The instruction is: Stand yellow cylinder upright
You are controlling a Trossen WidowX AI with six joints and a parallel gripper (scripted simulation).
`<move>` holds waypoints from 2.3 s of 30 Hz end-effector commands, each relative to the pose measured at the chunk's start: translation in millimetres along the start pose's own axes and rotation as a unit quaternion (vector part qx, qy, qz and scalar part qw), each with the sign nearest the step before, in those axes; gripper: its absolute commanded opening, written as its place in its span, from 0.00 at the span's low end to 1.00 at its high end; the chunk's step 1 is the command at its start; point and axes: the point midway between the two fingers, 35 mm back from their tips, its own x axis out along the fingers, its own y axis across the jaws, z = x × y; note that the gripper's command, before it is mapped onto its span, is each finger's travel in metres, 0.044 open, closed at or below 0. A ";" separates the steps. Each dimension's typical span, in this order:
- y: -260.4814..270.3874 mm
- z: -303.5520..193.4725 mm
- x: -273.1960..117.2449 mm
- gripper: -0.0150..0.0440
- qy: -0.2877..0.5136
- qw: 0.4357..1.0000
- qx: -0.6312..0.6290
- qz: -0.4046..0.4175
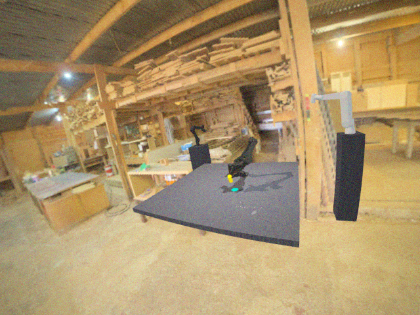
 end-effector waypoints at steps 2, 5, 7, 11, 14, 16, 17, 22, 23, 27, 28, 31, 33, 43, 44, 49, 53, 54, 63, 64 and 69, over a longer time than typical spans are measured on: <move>-2.1 -1.3 -2.4 0.43 -0.016 1.000 0.010 0.001; -1.9 -1.0 -4.0 0.43 -0.026 1.000 0.015 0.003; -1.8 -0.7 -5.0 0.43 -0.033 0.999 0.019 0.005; -1.7 -0.3 -7.2 0.43 -0.045 0.999 0.026 0.008; -1.7 0.0 -8.9 0.43 -0.055 0.998 0.032 0.011; -1.7 0.2 -10.0 0.43 -0.061 0.997 0.036 0.013; -1.7 0.3 -10.6 0.43 -0.064 0.997 0.039 0.014; -1.9 0.8 -13.6 0.43 -0.080 0.995 0.049 0.019; -1.9 0.9 -14.3 0.43 -0.083 0.995 0.051 0.020; -2.2 1.2 -16.8 0.43 -0.095 0.993 0.060 0.024; -2.2 1.3 -17.4 0.43 -0.098 0.993 0.063 0.025; -2.5 1.5 -19.4 0.43 -0.107 0.991 0.070 0.029; -2.7 1.7 -20.7 0.43 -0.113 0.990 0.074 0.031; -4.2 2.2 -27.7 0.43 -0.142 0.984 0.099 0.043; -4.4 2.3 -28.4 0.43 -0.145 0.983 0.102 0.044; -5.4 2.4 -32.0 0.43 -0.159 0.979 0.115 0.050; -6.4 2.5 -35.0 0.43 -0.169 0.976 0.125 0.056; -6.7 2.5 -35.7 0.43 -0.172 0.975 0.128 0.057; -8.3 2.5 -39.9 0.43 -0.186 0.970 0.143 0.064; -8.3 2.5 -39.9 0.43 -0.186 0.970 0.143 0.064; -8.3 2.5 -39.9 0.43 -0.186 0.970 0.143 0.064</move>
